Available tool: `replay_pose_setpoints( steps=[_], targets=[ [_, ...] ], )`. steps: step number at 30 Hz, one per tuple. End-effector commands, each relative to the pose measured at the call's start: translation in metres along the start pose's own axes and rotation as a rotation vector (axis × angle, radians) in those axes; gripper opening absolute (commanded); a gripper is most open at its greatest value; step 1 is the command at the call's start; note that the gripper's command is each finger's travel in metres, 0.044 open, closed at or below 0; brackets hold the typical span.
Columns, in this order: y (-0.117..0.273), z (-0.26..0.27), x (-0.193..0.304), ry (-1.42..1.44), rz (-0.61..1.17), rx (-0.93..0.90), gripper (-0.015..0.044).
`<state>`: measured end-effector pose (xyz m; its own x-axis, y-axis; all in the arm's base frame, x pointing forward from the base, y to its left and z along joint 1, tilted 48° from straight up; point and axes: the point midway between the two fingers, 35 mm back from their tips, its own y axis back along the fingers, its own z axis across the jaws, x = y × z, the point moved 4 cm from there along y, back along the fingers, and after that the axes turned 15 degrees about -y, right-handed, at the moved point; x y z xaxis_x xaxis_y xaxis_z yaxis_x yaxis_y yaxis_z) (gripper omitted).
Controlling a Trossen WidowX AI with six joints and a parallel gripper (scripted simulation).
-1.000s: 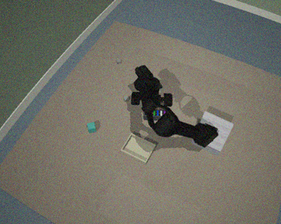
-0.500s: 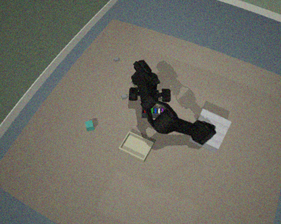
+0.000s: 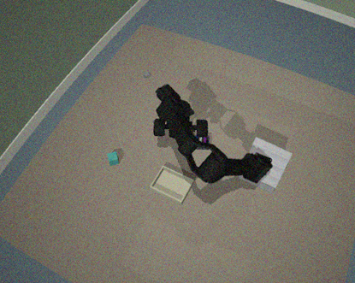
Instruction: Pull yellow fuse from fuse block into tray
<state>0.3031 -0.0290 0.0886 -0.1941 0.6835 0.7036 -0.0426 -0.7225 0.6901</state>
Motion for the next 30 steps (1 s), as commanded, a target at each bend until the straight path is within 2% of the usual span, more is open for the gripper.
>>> replay_pose_setpoints(
  steps=[1, 20, 30],
  targets=[
    [0.000, 0.002, 0.026, -0.011, 0.003, 0.002, 0.0000],
    [0.001, -0.010, 0.141, -0.008, 0.026, 0.000, 0.0000],
    [-0.004, -0.011, 0.145, -0.008, 0.027, 0.000, 0.0000]
  ],
)
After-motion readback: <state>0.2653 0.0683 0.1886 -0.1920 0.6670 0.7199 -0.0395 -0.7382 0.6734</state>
